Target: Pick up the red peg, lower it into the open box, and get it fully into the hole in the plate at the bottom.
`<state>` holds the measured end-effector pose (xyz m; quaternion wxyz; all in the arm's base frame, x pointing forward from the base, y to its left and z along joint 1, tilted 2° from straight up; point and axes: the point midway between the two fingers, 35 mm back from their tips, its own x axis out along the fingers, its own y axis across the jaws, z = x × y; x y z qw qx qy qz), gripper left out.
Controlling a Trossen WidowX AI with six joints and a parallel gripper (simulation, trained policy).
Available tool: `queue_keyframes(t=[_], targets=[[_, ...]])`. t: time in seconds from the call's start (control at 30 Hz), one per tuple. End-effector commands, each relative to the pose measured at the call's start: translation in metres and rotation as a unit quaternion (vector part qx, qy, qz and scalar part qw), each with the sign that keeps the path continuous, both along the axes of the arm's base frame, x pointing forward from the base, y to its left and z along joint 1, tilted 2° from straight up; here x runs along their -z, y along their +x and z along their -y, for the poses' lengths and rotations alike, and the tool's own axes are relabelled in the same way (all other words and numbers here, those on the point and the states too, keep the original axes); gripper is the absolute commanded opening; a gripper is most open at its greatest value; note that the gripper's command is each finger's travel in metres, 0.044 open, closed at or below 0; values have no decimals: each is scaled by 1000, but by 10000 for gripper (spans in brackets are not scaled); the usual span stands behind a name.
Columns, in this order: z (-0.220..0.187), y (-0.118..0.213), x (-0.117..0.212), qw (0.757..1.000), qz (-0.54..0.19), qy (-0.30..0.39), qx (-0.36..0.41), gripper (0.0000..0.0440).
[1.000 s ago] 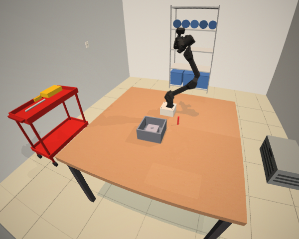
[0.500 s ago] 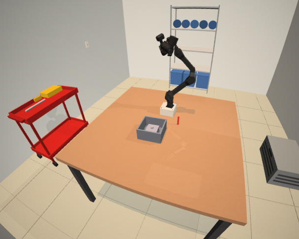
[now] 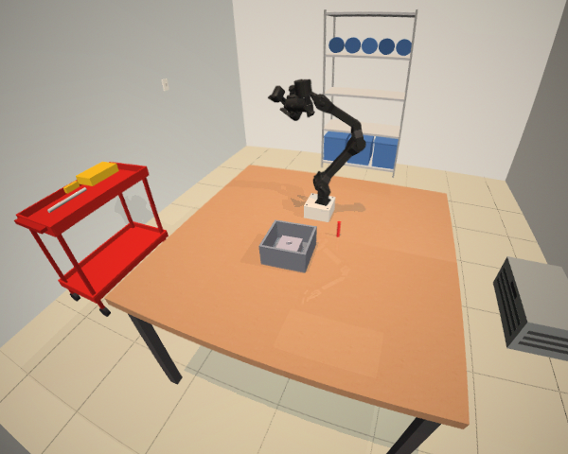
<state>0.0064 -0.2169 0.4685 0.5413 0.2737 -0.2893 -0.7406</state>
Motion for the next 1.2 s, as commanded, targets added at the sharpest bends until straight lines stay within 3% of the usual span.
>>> queue_keyframes(t=[0.0,0.27,0.57,0.87,1.17], targets=[[9,24,23,998,-25,44,-40,440],[14,74,71,979,-86,129,-130,440],[-2,129,121,936,-158,209,-234,440],[-40,175,168,871,-228,274,-338,440],[-96,207,212,786,-295,328,-433,440]])
